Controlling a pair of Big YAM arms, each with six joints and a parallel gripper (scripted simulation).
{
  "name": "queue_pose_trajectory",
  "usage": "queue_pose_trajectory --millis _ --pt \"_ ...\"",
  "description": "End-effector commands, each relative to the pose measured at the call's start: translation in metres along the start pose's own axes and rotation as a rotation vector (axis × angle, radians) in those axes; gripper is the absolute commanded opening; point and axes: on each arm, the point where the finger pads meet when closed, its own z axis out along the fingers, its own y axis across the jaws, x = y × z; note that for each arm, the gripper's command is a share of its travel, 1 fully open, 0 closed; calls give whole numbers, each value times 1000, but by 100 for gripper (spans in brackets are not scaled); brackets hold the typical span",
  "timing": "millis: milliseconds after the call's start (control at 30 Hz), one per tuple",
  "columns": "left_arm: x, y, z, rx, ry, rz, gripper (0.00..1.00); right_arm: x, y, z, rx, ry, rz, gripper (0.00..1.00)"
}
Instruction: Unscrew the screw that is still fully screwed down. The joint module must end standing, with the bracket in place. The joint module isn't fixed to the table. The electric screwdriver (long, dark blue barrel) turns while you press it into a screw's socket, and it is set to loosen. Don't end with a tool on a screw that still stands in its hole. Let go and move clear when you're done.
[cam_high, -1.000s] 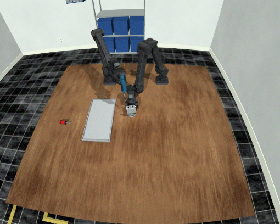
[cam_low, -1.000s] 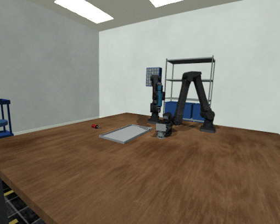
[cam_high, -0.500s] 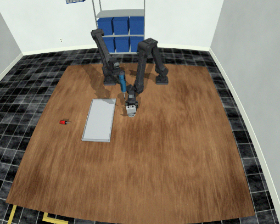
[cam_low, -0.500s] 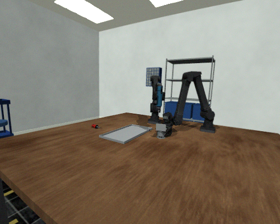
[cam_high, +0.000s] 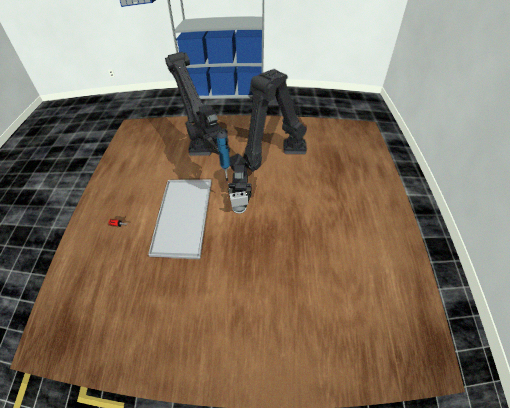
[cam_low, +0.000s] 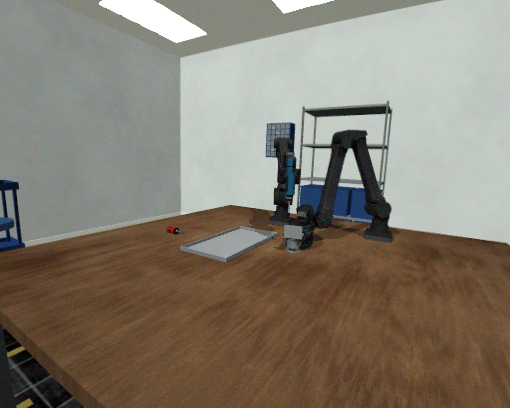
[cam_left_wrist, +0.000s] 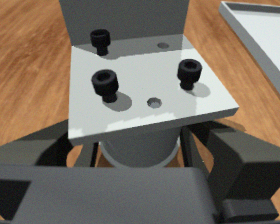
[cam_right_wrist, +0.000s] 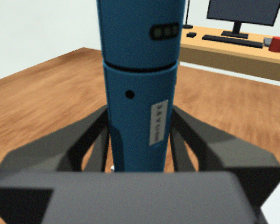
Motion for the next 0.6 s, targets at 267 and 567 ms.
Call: queue_pose_trajectory --millis 267,567 --pt "-8 -5 2 7 -18 -12 59 -17 4 -4 -9 -52 10 42" --pt "-8 -5 2 7 -18 -12 59 -29 4 -1 -9 -70 10 42"
